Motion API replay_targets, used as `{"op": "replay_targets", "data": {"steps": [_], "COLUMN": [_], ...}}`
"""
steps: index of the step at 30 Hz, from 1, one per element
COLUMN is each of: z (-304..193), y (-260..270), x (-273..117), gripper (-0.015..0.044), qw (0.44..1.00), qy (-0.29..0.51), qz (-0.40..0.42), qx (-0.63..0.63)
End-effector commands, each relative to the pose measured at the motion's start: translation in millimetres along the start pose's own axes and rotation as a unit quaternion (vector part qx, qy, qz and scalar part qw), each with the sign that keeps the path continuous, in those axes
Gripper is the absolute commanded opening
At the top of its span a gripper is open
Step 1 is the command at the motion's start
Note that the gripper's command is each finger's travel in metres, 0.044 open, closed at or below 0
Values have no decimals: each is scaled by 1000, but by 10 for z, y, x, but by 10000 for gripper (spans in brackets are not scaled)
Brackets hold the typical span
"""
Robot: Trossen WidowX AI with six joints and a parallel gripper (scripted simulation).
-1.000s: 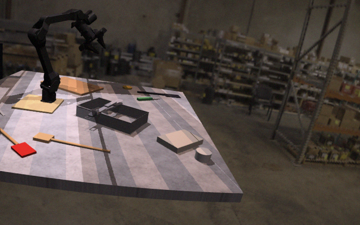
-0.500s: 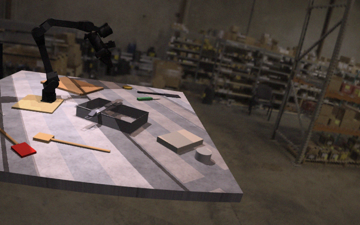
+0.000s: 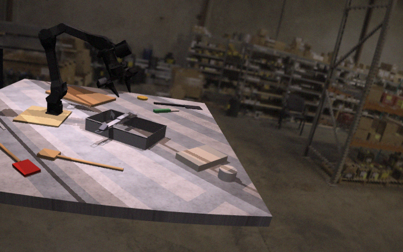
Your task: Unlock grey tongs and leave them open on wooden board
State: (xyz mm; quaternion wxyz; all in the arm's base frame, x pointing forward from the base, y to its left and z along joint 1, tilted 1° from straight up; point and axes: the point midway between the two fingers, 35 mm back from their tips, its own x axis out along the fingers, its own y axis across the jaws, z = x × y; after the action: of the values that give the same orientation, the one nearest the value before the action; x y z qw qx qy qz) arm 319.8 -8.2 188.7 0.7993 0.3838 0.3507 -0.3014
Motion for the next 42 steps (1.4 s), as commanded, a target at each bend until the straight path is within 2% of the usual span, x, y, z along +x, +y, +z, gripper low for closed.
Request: {"op": "replay_targets", "data": {"steps": [1, 5, 8, 28, 42], "z": [307, 475, 520, 465, 478], "y": [-511, -797, -886, -841, -852], "x": [405, 556, 595, 596, 809], "gripper": [260, 260, 260, 260, 260], "qw": [954, 893, 871, 871, 871], "qy": [-12, -29, -35, -35, -35], "qz": [-46, -60, -63, -63, -62], "qx": [295, 444, 487, 487, 487]}}
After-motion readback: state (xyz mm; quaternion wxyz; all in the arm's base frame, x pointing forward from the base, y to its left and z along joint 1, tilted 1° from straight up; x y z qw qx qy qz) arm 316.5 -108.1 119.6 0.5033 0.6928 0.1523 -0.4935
